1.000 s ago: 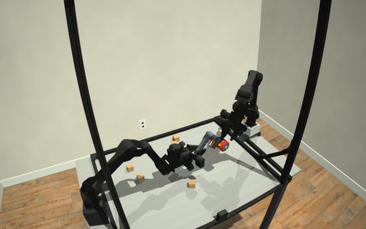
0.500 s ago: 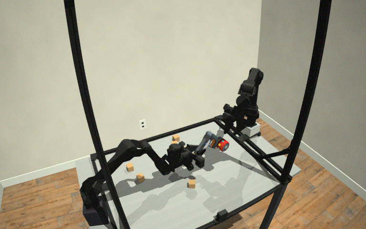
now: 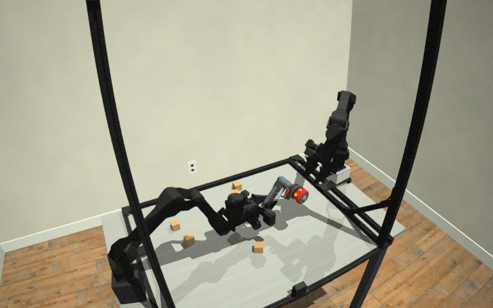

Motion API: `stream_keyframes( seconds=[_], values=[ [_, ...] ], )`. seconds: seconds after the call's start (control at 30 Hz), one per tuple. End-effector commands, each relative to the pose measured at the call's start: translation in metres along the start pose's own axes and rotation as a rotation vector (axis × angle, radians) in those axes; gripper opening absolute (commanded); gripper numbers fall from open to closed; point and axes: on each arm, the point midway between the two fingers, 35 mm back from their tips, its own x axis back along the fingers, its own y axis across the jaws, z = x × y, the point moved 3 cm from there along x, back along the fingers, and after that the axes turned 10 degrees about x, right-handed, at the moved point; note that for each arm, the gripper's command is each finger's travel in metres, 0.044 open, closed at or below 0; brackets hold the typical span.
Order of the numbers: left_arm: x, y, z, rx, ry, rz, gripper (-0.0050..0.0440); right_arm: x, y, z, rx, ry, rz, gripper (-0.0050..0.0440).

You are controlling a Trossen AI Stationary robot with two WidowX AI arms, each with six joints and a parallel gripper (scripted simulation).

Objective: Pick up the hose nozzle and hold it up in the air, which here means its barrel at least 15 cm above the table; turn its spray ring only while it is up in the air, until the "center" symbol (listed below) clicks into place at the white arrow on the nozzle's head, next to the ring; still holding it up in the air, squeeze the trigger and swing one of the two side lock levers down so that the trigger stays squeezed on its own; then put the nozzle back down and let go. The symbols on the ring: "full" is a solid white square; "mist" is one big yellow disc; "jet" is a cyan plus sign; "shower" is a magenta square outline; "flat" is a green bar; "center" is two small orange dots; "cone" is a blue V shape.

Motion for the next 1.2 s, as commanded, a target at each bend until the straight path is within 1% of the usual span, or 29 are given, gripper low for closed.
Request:
stream_keyframes(
  seconds=[0.0,0.17,0.33,0.43,0.53,0.6,0.67,0.77,0.9,0.97,1.07,1.1,1.17],
  values=[
    [-0.001,0.0,0.004,0.002,0.016,-0.001,0.0,0.0,-0.011,0.0,0.006,-0.01,-0.067,0.04],
    [-0.001,0.0,0.004,0.002,0.016,-0.001,0.0,-0.001,-0.018,0.001,0.006,-0.013,-0.094,0.04],
    [-0.001,0.0,0.004,0.002,0.016,-0.001,0.0,-0.002,-0.028,0.003,0.009,-0.026,-0.187,0.04],
    [-0.001,0.0,0.004,0.002,0.016,-0.001,0.0,-0.004,-0.034,0.003,0.01,-0.03,-0.217,0.04],
    [-0.001,0.0,0.004,0.002,0.016,-0.001,0.0,-0.006,-0.039,0.004,0.013,-0.038,-0.274,0.04],
    [-0.001,0.0,0.004,0.002,0.016,-0.001,0.0,-0.006,-0.039,0.004,0.013,-0.038,-0.274,0.04],
    [-0.001,0.0,0.004,0.002,0.016,-0.001,0.0,-0.008,-0.044,0.005,0.013,-0.043,-0.31,0.04],
    [-0.001,0.0,0.004,0.002,0.016,-0.001,0.0,-0.009,-0.047,0.005,0.014,-0.045,-0.329,0.04],
    [-0.001,0.0,0.004,0.002,0.016,-0.001,0.0,-0.012,-0.054,0.006,0.016,-0.055,-0.401,0.04],
    [-0.001,0.0,0.004,0.002,0.016,-0.001,0.0,-0.014,-0.059,0.006,0.016,-0.057,-0.417,0.04],
    [-0.001,0.0,0.004,0.002,0.016,-0.001,0.0,-0.017,-0.062,0.007,0.019,-0.063,-0.461,0.04],
    [-0.001,0.0,0.004,0.002,0.016,-0.001,0.0,-0.019,-0.068,0.007,0.03,-0.07,-0.466,0.04],
    [-0.001,0.0,0.004,0.002,0.016,-0.001,0.0,-0.019,-0.068,0.007,0.03,-0.07,-0.466,0.04]
  ],
)
